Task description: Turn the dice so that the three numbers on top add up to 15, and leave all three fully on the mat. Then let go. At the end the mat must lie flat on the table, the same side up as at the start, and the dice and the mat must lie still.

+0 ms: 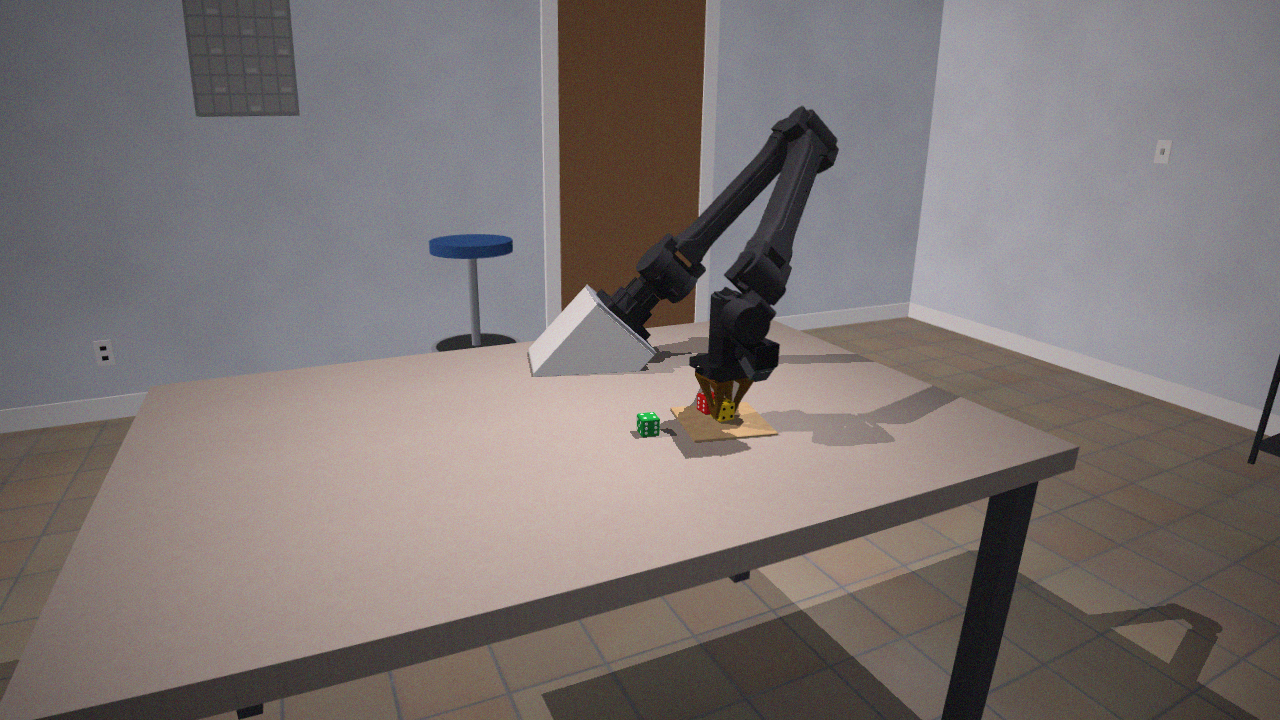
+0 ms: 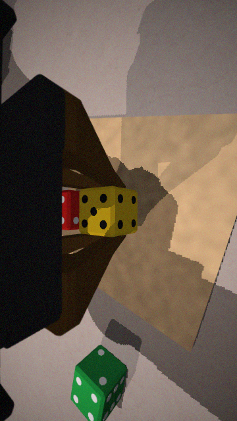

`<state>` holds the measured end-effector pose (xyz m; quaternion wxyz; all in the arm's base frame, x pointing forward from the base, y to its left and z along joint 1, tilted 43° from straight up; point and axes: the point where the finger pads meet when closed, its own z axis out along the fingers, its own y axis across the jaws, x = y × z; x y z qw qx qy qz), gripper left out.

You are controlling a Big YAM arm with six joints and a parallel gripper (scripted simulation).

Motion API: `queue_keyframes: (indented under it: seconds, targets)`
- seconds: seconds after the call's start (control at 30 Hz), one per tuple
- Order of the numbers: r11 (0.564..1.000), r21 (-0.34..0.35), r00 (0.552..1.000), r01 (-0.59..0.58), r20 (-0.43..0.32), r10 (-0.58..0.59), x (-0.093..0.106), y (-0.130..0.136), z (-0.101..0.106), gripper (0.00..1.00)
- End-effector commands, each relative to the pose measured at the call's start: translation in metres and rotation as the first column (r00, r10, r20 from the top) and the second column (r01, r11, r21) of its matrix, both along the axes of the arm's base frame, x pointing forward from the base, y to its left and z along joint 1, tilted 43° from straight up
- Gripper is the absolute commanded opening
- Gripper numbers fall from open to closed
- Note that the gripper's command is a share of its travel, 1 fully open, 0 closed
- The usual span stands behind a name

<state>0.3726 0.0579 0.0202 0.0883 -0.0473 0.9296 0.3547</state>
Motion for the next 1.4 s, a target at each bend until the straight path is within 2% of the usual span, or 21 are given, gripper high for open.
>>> queue_keyframes:
  seconds: [0.0, 1.37]
  targets:
    - [1.000, 0.001, 1.000, -0.005, 0.013, 0.005, 0.0096, 0.0034, 0.0059, 0.26]
    - [1.000, 0.003, 1.000, -0.003, -0.002, 0.003, 0.0042, 0.0060, -0.0022, 0.26]
